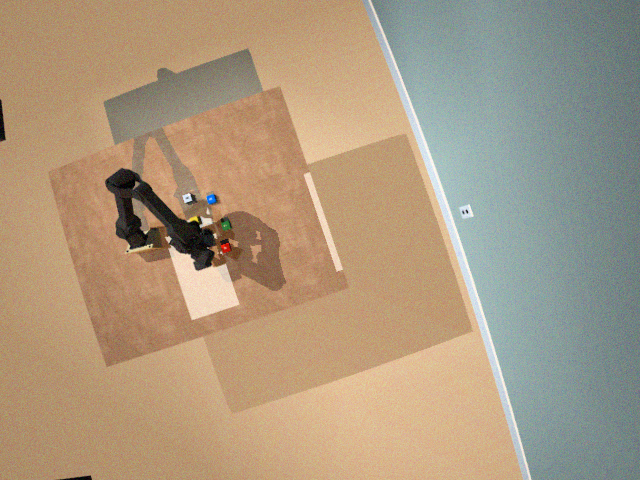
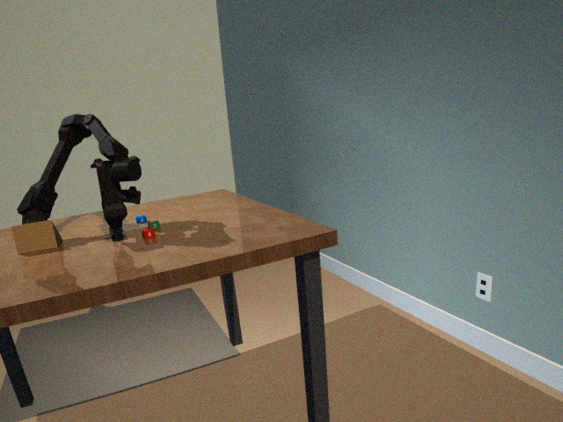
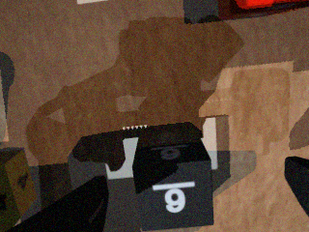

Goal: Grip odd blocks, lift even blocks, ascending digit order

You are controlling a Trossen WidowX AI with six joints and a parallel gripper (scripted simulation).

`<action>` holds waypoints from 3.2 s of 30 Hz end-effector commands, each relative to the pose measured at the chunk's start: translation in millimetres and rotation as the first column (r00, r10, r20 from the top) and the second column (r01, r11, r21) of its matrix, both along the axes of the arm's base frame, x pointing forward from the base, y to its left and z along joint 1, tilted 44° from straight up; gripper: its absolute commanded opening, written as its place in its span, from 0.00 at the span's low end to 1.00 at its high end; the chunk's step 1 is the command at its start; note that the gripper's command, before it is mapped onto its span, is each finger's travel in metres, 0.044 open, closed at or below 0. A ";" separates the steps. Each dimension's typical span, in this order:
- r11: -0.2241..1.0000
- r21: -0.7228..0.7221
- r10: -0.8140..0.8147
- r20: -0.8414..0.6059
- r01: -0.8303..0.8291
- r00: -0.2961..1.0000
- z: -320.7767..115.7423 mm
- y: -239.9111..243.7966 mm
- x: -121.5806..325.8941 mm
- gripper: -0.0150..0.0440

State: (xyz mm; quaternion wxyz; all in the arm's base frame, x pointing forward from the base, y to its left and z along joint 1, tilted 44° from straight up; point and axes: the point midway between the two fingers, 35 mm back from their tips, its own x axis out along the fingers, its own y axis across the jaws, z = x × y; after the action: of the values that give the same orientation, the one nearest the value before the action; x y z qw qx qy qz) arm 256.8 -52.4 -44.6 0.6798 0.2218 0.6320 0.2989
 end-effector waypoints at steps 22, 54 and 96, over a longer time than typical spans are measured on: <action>1.000 0.006 -0.005 -0.002 0.005 1.000 -1.6 2.4 -0.5 0.46; 1.000 0.005 -0.005 -0.002 0.005 1.000 7.4 -6.5 -0.8 0.46; 1.000 0.004 -0.005 -0.002 0.005 1.000 25.8 -24.6 -1.2 0.89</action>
State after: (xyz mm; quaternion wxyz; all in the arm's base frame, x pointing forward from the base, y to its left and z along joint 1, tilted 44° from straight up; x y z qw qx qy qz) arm 255.6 -72.1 -23.7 0.6792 0.2288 0.6305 0.2979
